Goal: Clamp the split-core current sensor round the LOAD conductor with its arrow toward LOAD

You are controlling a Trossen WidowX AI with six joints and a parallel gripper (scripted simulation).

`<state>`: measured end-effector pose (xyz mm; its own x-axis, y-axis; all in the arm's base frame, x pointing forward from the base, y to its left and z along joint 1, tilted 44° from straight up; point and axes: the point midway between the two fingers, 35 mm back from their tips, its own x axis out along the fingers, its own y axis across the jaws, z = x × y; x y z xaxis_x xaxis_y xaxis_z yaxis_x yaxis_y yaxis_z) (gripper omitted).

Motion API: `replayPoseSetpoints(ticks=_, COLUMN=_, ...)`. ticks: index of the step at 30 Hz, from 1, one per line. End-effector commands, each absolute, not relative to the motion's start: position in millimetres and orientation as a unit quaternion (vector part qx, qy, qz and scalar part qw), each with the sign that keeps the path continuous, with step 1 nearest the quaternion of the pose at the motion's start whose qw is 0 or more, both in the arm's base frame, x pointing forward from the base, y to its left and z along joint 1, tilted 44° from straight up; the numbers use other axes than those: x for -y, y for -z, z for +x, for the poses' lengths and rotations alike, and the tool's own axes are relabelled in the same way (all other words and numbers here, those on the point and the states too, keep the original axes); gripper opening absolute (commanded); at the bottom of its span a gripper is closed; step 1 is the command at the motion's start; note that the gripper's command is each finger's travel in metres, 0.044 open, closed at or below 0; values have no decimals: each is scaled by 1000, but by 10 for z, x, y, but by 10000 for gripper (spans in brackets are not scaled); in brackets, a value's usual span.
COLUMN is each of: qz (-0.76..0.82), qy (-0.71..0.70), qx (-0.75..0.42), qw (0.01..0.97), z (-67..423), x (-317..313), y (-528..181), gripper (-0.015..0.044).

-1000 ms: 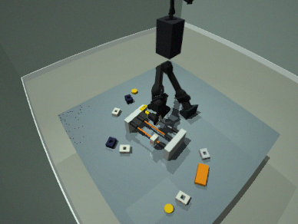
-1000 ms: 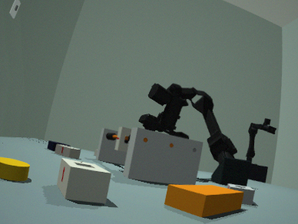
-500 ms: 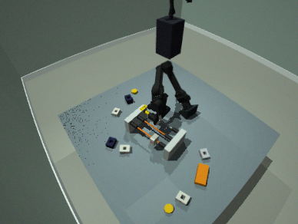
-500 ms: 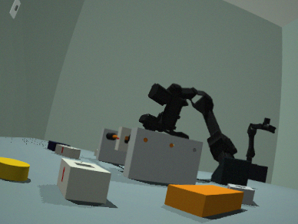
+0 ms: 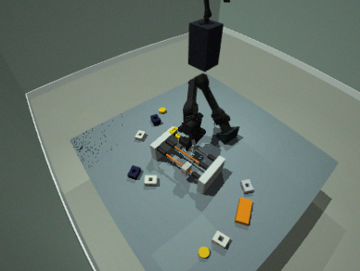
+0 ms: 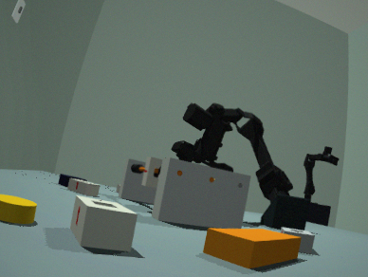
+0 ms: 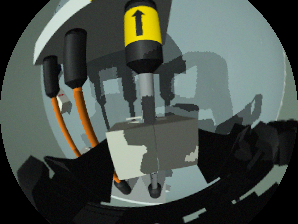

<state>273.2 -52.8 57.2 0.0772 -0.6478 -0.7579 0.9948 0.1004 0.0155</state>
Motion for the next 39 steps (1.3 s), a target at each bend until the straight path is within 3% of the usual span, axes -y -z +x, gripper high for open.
replayPoseSetpoints(ticks=1, qz=281, qy=607, qx=-288, qw=686, z=2765, x=563, y=-658, gripper=0)
replayPoseSetpoints(ticks=39, qz=285, qy=607, qx=-304, qw=676, z=2732, x=528, y=-573, gripper=0)
